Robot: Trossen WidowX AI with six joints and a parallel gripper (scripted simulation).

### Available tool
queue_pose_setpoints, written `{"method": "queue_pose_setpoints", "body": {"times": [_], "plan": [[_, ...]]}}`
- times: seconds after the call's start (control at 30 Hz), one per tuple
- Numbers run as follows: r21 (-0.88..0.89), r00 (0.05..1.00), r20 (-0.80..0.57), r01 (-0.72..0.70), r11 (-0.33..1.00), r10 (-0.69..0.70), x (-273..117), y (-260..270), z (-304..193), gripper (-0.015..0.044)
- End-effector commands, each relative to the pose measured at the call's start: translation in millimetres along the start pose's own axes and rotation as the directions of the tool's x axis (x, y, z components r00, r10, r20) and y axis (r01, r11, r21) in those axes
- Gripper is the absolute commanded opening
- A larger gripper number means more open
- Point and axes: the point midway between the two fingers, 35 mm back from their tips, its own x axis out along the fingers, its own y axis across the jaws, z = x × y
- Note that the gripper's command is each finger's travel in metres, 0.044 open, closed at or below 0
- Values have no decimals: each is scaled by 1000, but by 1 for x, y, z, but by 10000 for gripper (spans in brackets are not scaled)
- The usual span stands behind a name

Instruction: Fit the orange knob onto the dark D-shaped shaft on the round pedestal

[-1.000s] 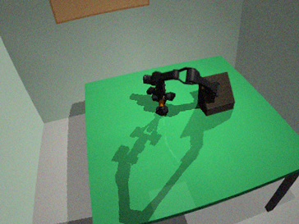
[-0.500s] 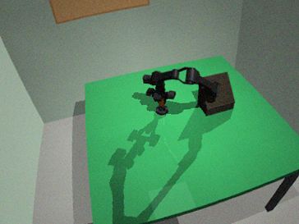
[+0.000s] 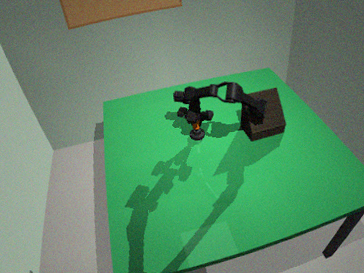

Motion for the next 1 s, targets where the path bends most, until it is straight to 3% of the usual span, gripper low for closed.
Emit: {"method": "queue_pose_setpoints", "body": {"times": [0.0, 0.8, 0.97], "plan": [[-6, 1000, 0, 0, 1000, 0, 1, 2, 0, 0], [-6, 1000, 0, 0, 1000, 0, -2, 2, 0, 0], [-134, 1000, 0, -1, 991, 0, -1, 2, 0, 0]]}}
